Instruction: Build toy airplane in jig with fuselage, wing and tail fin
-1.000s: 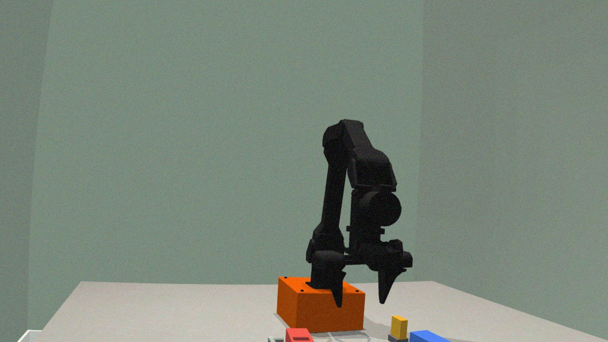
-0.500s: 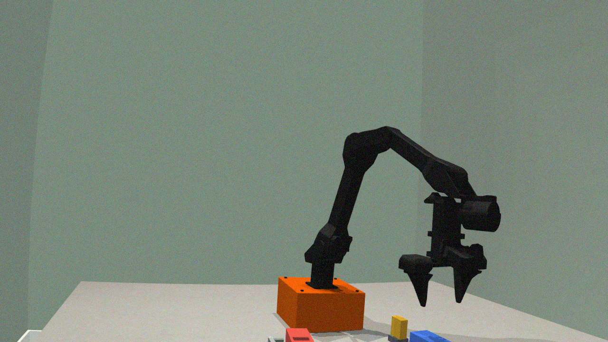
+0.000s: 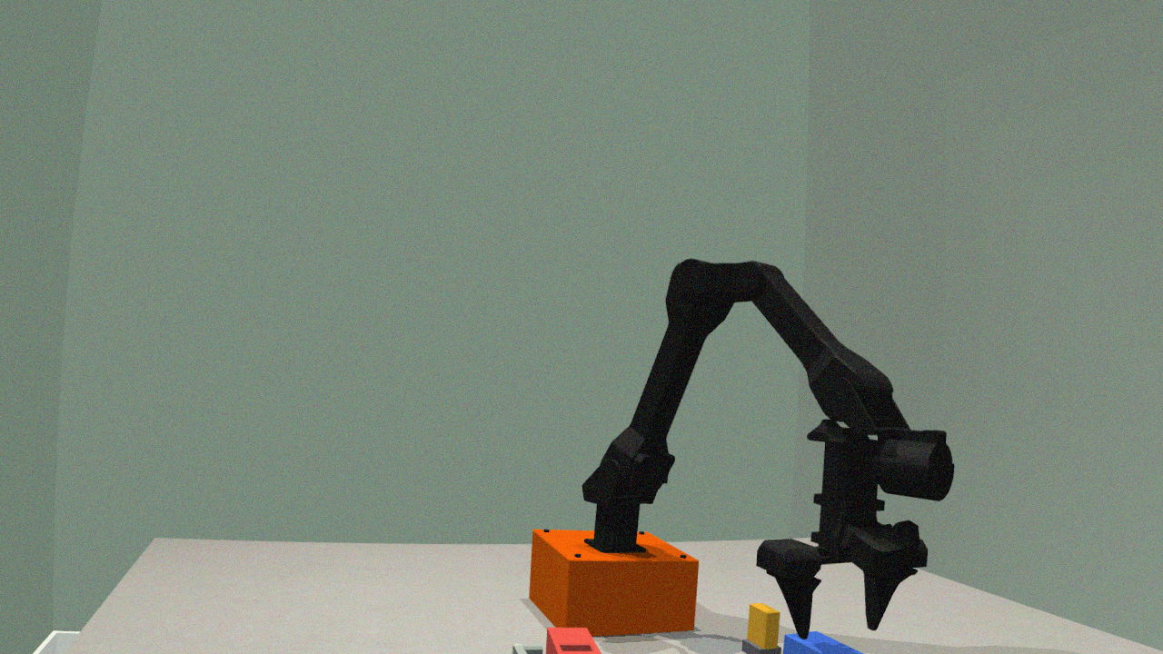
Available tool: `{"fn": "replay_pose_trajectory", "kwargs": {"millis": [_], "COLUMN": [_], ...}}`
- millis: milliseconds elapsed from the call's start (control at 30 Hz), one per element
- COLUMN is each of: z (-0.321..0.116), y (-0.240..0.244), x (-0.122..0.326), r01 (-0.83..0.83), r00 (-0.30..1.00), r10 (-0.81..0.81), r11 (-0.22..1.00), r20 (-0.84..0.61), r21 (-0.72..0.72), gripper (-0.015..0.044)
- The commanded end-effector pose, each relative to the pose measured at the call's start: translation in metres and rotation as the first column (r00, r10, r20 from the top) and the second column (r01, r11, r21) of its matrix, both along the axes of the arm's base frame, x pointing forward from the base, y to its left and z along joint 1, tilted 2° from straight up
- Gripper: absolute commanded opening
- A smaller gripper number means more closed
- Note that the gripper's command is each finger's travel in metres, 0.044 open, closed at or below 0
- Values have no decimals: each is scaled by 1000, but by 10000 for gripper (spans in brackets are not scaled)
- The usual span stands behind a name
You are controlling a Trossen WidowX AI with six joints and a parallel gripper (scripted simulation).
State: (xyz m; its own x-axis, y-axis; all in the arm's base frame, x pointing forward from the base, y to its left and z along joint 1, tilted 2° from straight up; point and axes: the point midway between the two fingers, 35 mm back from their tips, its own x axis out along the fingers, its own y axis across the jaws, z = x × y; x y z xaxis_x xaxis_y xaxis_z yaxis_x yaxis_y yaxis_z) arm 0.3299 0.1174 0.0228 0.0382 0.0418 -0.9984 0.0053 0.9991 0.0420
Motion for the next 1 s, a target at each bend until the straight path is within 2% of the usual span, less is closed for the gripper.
{"fn": "replay_pose_trajectory", "kwargs": {"millis": [0, 900, 967], "z": [-5, -46, -46], "y": [0, 1, 1], "x": [1, 2, 2], "r01": [4, 4, 4], "r00": [1000, 1000, 1000], "r10": [-4, -4, -4], "r11": [1000, 1000, 1000], "r20": [2, 2, 2], "r21": [-2, -2, -2], "gripper": [440, 440, 387]}}
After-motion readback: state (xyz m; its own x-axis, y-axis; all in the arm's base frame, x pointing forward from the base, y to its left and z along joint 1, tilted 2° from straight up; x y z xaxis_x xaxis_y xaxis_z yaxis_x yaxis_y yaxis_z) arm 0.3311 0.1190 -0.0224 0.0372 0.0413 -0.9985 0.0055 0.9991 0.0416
